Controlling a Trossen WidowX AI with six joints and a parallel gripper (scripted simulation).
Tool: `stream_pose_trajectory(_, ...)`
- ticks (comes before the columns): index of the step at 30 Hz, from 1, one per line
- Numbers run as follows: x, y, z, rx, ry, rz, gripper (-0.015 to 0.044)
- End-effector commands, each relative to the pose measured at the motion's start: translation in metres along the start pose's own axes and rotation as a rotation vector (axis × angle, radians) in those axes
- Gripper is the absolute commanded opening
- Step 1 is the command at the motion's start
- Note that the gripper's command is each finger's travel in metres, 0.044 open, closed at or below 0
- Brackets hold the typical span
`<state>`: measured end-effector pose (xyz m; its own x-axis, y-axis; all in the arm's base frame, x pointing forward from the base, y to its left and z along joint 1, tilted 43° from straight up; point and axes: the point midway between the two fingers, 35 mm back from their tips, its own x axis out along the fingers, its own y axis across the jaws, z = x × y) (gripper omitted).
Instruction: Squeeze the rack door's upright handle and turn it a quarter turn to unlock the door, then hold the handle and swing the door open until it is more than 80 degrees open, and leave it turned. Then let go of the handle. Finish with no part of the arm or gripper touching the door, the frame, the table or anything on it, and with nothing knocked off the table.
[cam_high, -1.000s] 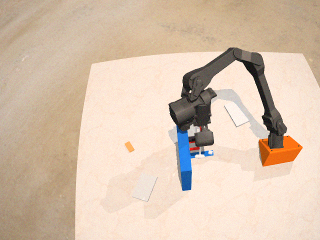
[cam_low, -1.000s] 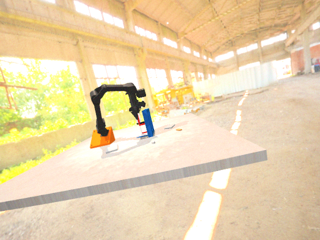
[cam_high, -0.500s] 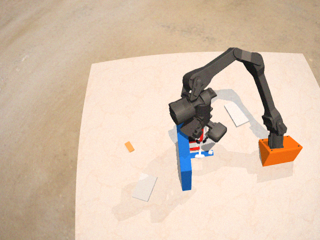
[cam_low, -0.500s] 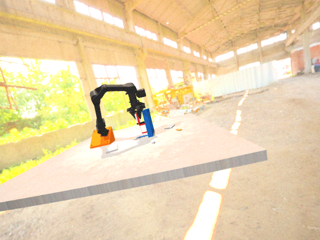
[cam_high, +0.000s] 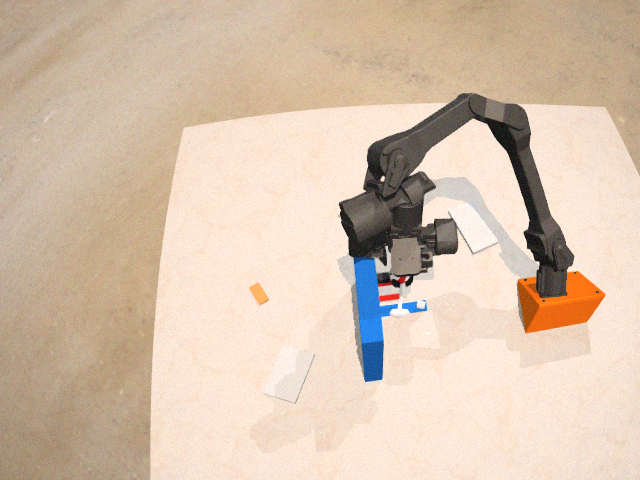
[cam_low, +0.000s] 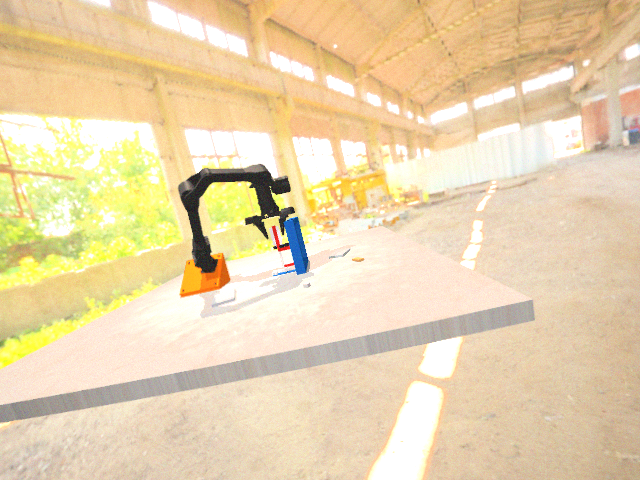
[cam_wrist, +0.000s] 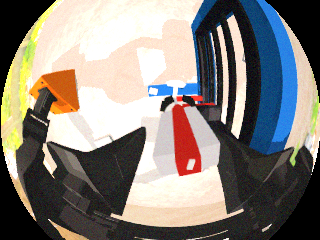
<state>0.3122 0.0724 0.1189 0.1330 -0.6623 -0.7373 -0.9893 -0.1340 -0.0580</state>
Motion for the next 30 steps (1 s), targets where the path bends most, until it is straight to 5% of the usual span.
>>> stream_pose_trajectory(1,0.0037,-0.002,0.0033,-0.196,0.0,0.004,0.0296)
stream_pose_trajectory(11,0.0037,-0.002,0.0033,-0.269,0.0,0.004,0.0296)
stream_pose_trajectory(30,0.0037,-0.002,0.0033,-0.269,0.0,0.004,0.0169)
